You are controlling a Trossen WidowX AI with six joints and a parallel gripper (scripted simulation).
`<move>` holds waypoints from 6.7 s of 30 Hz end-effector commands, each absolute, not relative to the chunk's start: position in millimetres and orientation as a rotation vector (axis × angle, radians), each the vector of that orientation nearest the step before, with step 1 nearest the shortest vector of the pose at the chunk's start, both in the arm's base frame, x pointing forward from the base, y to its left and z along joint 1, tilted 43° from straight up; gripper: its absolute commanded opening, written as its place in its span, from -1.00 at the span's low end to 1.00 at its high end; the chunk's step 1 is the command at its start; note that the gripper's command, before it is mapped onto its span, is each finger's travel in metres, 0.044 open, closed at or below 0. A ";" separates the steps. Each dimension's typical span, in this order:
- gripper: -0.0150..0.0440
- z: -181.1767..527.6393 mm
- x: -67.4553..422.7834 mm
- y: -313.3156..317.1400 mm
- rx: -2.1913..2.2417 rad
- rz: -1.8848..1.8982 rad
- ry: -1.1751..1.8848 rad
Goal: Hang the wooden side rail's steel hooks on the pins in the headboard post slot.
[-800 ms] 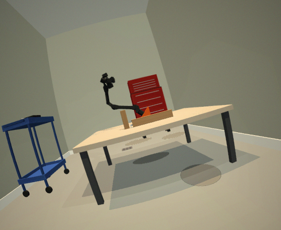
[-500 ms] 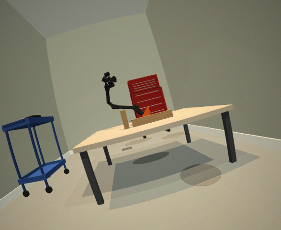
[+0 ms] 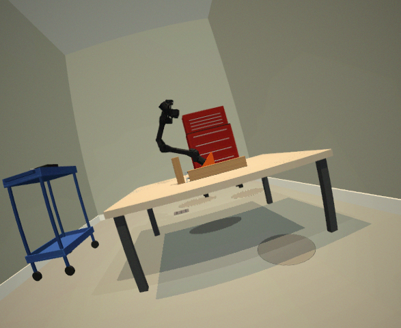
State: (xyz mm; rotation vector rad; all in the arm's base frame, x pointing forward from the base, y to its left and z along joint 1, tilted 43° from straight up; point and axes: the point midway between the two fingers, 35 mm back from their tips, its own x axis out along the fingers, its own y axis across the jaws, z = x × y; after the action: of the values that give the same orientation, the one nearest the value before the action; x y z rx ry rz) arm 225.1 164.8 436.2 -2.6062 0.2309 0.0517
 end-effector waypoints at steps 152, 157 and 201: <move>1.00 77.0 424.1 -6.8 -1.197 -0.558 0.815; 1.00 72.9 440.7 -2.2 -1.301 -0.435 0.917; 1.00 95.9 387.2 -9.5 -1.673 0.740 1.761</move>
State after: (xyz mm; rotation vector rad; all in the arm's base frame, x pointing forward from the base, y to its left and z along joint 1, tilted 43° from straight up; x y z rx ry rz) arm 440.4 2.1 75.5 -1.6232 1.3811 0.1615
